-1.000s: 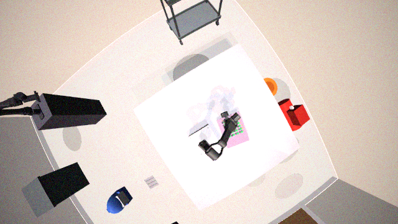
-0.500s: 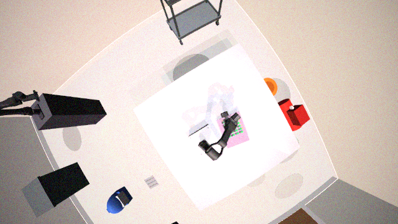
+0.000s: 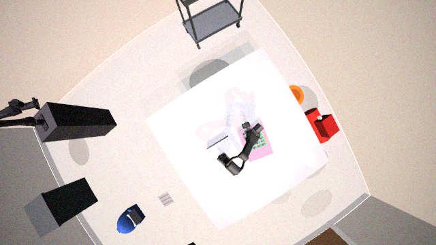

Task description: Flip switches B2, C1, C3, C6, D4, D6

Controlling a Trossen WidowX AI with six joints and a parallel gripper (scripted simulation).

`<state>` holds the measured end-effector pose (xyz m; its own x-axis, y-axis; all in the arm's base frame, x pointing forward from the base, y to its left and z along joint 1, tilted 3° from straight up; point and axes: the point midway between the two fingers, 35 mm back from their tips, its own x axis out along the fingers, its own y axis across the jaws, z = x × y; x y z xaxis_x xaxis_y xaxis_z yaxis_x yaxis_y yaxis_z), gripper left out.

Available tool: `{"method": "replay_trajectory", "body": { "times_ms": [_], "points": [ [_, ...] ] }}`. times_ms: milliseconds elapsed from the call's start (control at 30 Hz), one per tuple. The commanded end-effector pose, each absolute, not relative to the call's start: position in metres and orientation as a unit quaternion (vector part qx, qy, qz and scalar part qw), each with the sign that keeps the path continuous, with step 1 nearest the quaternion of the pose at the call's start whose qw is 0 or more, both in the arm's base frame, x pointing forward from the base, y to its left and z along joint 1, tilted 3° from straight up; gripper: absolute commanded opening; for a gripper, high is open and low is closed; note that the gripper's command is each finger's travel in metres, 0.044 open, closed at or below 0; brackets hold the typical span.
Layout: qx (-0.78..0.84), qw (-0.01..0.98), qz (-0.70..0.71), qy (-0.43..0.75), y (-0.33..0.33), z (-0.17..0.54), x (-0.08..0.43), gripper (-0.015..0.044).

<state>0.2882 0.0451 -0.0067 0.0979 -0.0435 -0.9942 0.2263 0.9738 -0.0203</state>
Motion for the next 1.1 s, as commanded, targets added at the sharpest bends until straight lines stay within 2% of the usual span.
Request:
{"method": "replay_trajectory", "body": {
  "times_ms": [0, 533, 733, 867, 1067],
  "points": [
    [0.068, 0.738, -0.092, 0.664, 0.045, -0.008, 0.289, 0.0000],
    [0.068, 0.738, -0.092, 0.664, 0.044, -0.010, 0.289, 0.0000],
    [0.069, 0.730, -0.091, 0.674, 0.047, 0.053, 0.286, 0.0000],
    [0.069, 0.730, -0.091, 0.674, 0.047, 0.055, 0.285, 0.0000],
    [0.067, 0.730, -0.093, 0.674, -0.006, 0.058, 0.290, 0.0000]
  ]
}}
